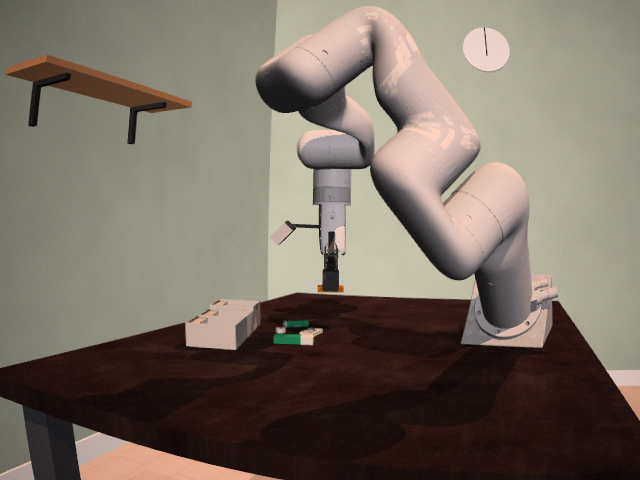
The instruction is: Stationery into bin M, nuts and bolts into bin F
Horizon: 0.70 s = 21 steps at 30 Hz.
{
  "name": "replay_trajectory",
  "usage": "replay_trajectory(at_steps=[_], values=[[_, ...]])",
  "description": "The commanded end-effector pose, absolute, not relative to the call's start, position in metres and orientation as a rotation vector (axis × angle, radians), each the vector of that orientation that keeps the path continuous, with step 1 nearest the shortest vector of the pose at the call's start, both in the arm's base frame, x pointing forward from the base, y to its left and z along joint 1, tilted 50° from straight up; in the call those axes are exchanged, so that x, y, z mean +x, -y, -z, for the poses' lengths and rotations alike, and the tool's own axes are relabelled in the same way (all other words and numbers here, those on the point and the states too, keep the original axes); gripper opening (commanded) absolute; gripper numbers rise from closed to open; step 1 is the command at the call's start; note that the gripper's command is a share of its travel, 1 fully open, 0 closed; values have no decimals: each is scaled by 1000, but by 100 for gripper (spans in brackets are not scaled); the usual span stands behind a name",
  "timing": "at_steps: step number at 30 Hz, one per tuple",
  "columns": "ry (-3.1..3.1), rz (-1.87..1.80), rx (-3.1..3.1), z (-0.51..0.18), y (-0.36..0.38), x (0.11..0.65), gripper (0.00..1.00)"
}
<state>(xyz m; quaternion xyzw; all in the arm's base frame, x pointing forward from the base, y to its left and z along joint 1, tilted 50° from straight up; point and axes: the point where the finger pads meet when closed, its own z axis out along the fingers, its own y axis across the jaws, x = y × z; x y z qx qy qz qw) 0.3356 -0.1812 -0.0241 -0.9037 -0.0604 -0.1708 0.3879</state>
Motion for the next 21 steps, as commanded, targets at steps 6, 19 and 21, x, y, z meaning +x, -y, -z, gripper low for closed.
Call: replay_trajectory(at_steps=[6,19,21], values=[[154,437,-2301,5,173,349,0],[154,437,-2301,-51,138,391,0],[154,437,-2301,-59,133,397,0]])
